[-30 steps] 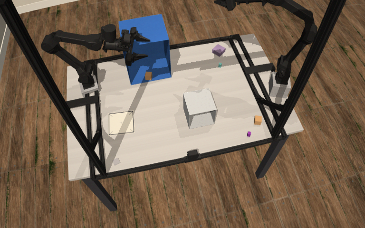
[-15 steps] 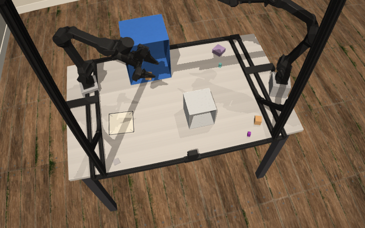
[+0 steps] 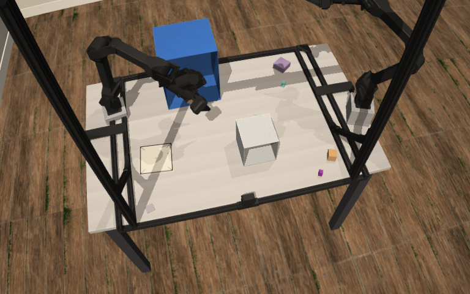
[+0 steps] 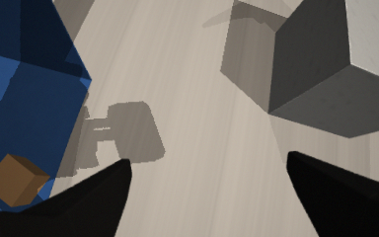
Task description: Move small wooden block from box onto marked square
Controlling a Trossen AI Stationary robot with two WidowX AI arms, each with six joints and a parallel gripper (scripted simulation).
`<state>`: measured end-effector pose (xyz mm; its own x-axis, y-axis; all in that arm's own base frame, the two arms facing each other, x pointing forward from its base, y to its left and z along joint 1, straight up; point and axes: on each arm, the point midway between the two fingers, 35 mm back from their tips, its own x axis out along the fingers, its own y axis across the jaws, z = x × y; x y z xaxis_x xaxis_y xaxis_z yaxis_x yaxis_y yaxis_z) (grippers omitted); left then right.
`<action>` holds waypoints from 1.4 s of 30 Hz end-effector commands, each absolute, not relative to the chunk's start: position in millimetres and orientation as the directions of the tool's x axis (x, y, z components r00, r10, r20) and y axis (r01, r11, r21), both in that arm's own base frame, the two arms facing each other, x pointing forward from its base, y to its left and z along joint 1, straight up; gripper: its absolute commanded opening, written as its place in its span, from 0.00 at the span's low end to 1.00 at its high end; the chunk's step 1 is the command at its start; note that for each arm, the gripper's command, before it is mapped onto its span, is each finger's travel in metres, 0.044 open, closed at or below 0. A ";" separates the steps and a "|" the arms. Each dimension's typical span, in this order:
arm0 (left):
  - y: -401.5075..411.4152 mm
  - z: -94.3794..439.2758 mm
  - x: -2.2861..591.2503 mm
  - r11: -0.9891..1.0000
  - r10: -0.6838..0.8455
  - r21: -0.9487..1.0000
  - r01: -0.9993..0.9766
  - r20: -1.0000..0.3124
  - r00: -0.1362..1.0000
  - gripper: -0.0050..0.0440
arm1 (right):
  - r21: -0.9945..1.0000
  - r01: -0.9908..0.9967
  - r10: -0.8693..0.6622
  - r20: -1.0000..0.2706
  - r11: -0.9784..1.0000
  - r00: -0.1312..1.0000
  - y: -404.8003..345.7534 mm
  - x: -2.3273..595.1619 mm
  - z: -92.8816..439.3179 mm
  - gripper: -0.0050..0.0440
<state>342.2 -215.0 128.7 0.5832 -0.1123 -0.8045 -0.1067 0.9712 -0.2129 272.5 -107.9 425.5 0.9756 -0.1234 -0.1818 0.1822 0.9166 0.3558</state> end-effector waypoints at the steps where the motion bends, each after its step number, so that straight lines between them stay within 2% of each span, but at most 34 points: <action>1: -214.1 107.2 345.0 0.936 0.011 -0.164 -0.310 -0.869 0.494 0.92 | 0.335 0.146 -0.100 -0.149 0.931 0.984 -106.9 251.5 422.6 0.92; 3: -214.1 107.2 345.0 0.936 0.011 -0.164 -0.310 -0.869 0.494 0.92 | 0.335 0.146 -0.100 -0.149 0.931 0.984 -106.9 251.5 422.6 0.92; 10: -203.3 70.1 340.3 0.791 0.234 -0.040 -0.611 -0.903 0.361 0.92 | 0.276 0.101 -0.077 -0.096 0.956 0.992 -97.5 218.9 419.0 0.92; 18: -190.4 38.6 333.6 0.548 0.468 0.068 -0.834 -0.851 0.238 0.92 | 0.191 0.060 -0.051 -0.047 0.980 0.998 -80.3 189.8 410.3 0.92; 20: -190.4 38.6 333.6 0.548 0.468 0.068 -0.834 -0.851 0.238 0.92 | 0.191 0.060 -0.051 -0.047 0.980 0.998 -80.3 189.8 410.3 0.92; 23: -185.0 29.1 330.4 0.447 0.553 0.088 -0.890 -0.809 0.198 0.92 | 0.154 0.046 -0.041 -0.032 0.987 0.999 -72.3 180.8 405.6 0.92; 33: -171.5 5.2 324.0 0.180 0.779 0.027 -0.983 -0.614 0.126 0.92 | 0.023 0.006 -0.006 -0.002 1.000 1.000 -44.7 159.9 385.2 0.92; 42: -169.8 1.8 323.4 0.150 0.810 0.000 -0.989 -0.574 0.123 0.92 | 0.000 0.000 0.000 0.000 1.000 1.000 -40.0 157.5 380.9 0.92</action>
<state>322.3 -169.5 2.9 0.1270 0.7985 -0.5885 -0.9869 0.1611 0.0056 159.2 -40.6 384.3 1.0000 -0.0070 -0.0016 0.0070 1.0000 0.0048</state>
